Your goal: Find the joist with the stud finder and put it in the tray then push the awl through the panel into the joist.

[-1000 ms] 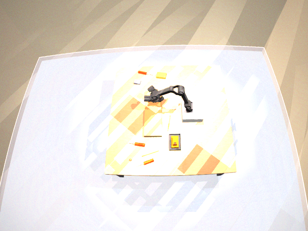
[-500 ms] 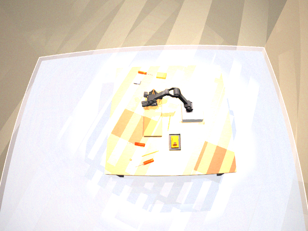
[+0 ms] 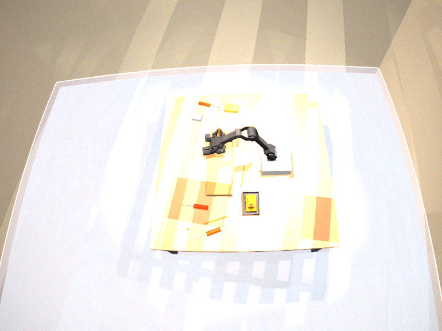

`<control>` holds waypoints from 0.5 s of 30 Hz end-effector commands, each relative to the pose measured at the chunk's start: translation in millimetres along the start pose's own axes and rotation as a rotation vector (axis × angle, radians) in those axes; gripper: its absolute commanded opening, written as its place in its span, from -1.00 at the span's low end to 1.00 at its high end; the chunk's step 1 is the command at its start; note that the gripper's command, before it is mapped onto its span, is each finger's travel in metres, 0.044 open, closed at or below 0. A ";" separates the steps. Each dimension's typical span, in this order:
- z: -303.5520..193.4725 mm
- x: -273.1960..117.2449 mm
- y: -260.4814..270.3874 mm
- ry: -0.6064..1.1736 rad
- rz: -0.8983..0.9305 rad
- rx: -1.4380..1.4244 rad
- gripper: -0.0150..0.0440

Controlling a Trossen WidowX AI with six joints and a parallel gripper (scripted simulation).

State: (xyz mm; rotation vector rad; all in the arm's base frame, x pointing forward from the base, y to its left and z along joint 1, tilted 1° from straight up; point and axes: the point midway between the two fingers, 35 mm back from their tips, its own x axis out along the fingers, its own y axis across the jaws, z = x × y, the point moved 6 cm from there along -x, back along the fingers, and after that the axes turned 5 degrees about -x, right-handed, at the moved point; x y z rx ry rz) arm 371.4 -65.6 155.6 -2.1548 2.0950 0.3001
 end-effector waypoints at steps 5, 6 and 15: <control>9.6 2.3 -1.5 0.008 -0.001 -0.009 -0.49; 10.9 2.6 -1.6 0.008 -0.001 -0.009 -0.49; 23.3 5.6 -2.7 0.008 -0.001 -0.009 -0.49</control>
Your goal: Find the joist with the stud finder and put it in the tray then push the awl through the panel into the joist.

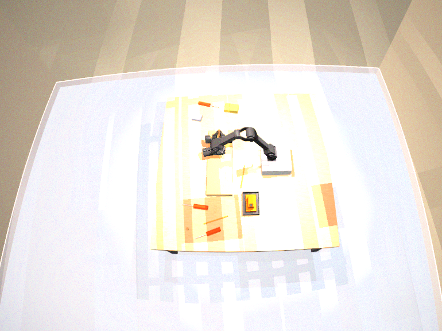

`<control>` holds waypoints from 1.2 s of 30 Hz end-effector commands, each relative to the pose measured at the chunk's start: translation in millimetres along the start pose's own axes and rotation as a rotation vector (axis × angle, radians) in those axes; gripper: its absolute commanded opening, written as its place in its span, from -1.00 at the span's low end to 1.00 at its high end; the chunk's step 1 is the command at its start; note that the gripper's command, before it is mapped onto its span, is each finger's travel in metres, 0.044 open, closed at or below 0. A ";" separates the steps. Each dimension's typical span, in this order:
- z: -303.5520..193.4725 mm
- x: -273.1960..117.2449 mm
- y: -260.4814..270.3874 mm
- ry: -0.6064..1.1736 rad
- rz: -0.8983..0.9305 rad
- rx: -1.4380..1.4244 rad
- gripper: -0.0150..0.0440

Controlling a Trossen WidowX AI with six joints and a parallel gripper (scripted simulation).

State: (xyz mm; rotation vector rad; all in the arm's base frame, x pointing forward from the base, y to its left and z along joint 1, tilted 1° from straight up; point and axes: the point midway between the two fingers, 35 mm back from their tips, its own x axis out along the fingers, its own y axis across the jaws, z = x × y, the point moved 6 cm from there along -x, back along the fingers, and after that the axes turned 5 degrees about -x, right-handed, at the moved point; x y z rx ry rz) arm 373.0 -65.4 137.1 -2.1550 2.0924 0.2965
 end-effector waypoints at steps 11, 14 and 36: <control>19.4 4.9 -0.6 0.008 0.000 -0.012 -0.49; 21.6 5.4 -0.8 0.008 0.000 -0.012 -0.49; 51.6 12.7 -2.6 0.008 0.001 -0.012 -0.49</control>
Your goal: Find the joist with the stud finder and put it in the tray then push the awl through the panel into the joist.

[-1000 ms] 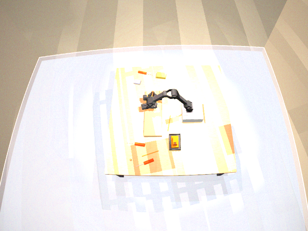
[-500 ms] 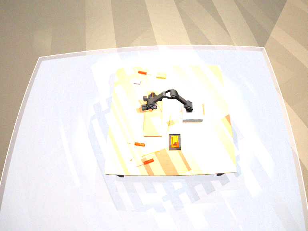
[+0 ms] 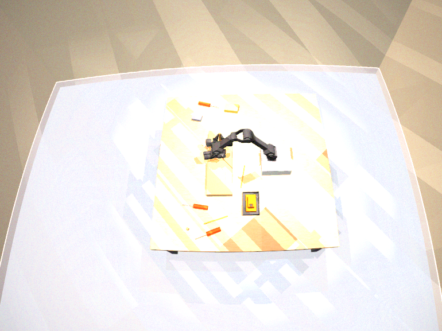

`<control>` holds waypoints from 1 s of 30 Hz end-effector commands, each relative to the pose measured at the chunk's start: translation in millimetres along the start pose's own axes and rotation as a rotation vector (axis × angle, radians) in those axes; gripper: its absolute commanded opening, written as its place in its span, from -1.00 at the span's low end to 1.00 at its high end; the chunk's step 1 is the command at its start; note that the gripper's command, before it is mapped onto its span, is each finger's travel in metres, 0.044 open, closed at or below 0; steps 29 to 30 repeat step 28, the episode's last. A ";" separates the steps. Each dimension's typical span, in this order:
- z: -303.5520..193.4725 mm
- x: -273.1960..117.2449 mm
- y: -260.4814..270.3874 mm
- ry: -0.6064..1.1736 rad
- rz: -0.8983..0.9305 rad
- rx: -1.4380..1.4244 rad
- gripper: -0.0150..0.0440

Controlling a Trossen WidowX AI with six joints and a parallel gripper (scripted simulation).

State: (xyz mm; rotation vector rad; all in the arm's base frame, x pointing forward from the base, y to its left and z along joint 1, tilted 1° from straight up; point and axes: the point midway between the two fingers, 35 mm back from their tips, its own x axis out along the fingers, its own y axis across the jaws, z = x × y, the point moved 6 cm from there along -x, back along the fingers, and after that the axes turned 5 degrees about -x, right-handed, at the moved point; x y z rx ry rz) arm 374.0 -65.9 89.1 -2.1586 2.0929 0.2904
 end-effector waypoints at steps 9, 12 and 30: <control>3.0 0.7 0.1 0.001 0.000 -0.003 -0.49; 3.0 0.7 0.1 0.001 0.000 -0.003 -0.49; 3.0 0.7 0.1 0.001 0.000 -0.003 -0.49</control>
